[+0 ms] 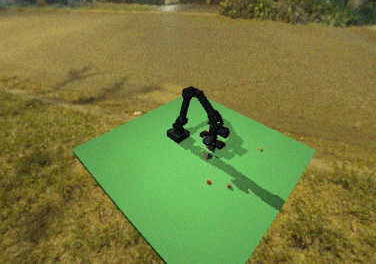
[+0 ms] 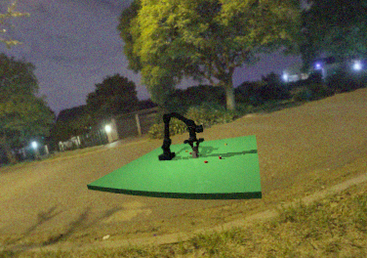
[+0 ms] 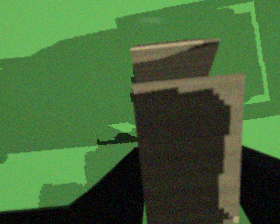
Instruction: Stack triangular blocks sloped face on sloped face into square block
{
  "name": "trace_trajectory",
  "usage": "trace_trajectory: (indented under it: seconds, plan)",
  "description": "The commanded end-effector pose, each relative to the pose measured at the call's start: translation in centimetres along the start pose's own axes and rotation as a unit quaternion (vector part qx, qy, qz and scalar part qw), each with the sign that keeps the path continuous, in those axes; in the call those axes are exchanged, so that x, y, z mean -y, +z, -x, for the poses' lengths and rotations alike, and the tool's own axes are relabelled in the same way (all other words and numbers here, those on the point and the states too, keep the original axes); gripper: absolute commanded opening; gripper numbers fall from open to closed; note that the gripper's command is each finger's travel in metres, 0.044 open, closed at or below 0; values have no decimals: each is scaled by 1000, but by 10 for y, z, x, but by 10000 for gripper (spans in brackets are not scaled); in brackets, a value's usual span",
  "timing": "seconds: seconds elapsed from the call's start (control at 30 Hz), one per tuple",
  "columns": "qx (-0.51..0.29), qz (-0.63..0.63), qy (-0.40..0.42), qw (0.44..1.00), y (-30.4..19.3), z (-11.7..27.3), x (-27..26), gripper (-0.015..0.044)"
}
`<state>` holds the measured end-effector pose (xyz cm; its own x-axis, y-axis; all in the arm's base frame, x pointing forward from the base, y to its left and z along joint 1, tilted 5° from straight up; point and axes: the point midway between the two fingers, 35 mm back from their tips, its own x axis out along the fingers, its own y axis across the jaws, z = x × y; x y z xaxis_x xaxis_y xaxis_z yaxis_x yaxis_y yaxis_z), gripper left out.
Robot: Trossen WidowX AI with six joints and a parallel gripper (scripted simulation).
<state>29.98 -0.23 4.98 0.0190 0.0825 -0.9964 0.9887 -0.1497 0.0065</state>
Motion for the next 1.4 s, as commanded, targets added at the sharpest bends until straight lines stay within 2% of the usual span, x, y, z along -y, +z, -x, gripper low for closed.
trace_trajectory:
  seconds: [0.0, 1.37]
  plan:
    - [1, 0, 0, 1000, 1, -2, 0, 0]
    - [1, 0, -1, 1000, 9, -23, 0, 0]
